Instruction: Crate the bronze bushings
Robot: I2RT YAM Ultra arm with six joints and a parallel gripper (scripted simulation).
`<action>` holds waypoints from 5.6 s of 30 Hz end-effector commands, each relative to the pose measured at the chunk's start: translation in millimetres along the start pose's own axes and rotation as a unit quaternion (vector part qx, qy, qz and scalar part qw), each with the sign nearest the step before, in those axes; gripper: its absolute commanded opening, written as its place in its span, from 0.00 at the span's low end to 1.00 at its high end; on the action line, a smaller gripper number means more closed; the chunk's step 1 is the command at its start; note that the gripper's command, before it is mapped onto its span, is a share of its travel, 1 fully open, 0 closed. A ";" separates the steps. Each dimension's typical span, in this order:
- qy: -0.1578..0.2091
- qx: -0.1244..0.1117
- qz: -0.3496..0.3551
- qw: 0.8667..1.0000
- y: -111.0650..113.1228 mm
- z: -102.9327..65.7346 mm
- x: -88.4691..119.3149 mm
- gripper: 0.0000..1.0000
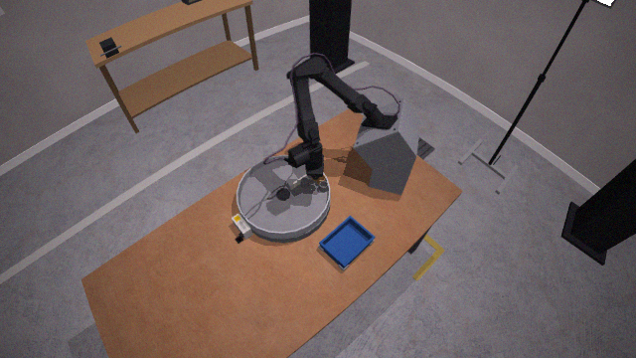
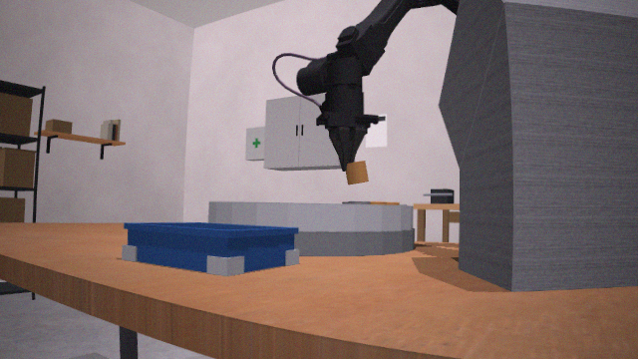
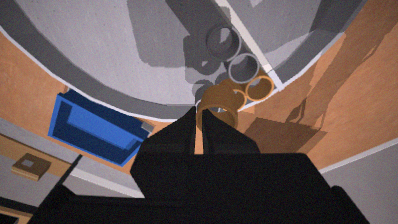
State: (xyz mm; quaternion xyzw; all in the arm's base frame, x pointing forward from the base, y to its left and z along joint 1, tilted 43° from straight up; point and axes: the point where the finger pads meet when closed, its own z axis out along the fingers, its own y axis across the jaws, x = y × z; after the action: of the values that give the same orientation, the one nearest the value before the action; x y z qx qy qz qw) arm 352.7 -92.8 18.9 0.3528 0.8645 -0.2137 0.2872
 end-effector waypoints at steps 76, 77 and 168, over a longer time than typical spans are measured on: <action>-0.014 -0.016 0.006 1.000 267.5 -16.5 142.5 0.00; -0.014 -0.016 0.006 1.000 267.5 -16.5 142.5 0.00; -0.015 -0.023 0.006 1.000 274.8 -23.0 140.8 0.00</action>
State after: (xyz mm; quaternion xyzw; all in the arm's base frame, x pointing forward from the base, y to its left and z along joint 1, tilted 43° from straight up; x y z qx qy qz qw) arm 455.4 145.4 -125.7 0.3613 0.8607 -0.2165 0.2860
